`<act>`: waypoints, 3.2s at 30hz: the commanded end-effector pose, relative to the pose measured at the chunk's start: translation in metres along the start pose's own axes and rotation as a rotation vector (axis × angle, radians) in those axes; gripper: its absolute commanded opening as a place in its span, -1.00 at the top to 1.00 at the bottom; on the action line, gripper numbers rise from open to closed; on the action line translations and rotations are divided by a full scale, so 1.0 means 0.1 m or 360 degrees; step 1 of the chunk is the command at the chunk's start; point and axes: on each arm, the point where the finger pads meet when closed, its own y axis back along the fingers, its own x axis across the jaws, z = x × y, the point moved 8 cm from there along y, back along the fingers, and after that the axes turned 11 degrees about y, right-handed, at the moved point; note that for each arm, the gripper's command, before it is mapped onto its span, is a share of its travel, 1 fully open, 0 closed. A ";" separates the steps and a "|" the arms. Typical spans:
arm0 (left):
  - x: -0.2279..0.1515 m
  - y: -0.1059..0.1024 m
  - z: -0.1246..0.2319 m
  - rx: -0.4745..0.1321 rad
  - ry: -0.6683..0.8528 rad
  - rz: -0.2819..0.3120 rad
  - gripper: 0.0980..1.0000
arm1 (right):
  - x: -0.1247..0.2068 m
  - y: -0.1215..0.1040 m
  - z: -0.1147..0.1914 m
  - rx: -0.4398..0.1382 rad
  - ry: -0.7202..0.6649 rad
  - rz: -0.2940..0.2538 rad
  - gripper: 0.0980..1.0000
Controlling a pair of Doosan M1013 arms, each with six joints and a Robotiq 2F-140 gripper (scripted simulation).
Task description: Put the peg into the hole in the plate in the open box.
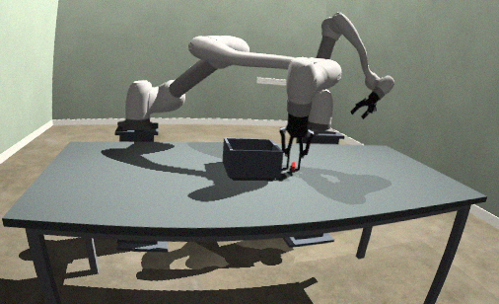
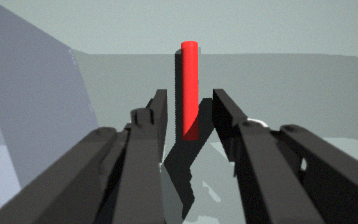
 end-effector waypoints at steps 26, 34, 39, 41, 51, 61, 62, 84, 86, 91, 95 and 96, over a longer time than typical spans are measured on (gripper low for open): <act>0.00 0.00 0.00 0.0002 0.0000 0.0000 -1.00 | 0.02 0.30 -0.11 -0.0002 0.0001 0.0003 1.00; 0.00 0.00 0.00 0.0002 0.0000 0.0000 -1.00 | 0.05 0.63 -0.22 -0.0002 0.0001 0.0003 1.00; 0.00 0.00 0.00 0.0002 0.0000 0.0000 -1.00 | 0.05 0.69 -0.25 -0.0002 0.0001 0.0003 1.00; 0.00 0.00 0.00 0.0002 0.0000 0.0000 -1.00 | 0.05 0.72 -0.26 -0.0002 0.0001 0.0003 1.00; 0.00 0.00 0.00 0.0002 0.0000 0.0000 -1.00 | 0.06 0.85 -0.30 -0.0002 0.0001 0.0003 1.00; 0.00 0.00 0.00 0.0002 0.0000 0.0000 -1.00 | 0.08 1.09 -0.39 -0.0002 0.0001 0.0003 1.00; 0.00 0.00 0.00 0.0002 0.0000 0.0000 -1.00 | 0.08 1.09 -0.39 -0.0002 0.0001 0.0003 1.00; 0.00 0.00 0.00 0.0002 0.0000 0.0000 -1.00 | 0.17 0.97 -0.72 -0.0002 0.0001 0.0003 1.00; 0.00 0.00 0.00 0.0002 0.0000 0.0000 -1.00 | 0.18 0.95 -0.76 -0.0002 0.0001 0.0003 1.00; 0.00 0.00 0.00 0.0002 0.0000 0.0000 -1.00 | 0.22 0.90 -0.90 -0.0002 0.0001 0.0003 1.00; 0.00 0.00 0.00 0.0002 0.0000 0.0000 -1.00 | 0.25 0.85 -1.02 -0.0002 0.0001 0.0003 1.00; 0.00 0.00 0.00 0.0002 0.0000 0.0000 -1.00 | 0.26 0.84 -1.05 -0.0002 0.0001 0.0003 1.00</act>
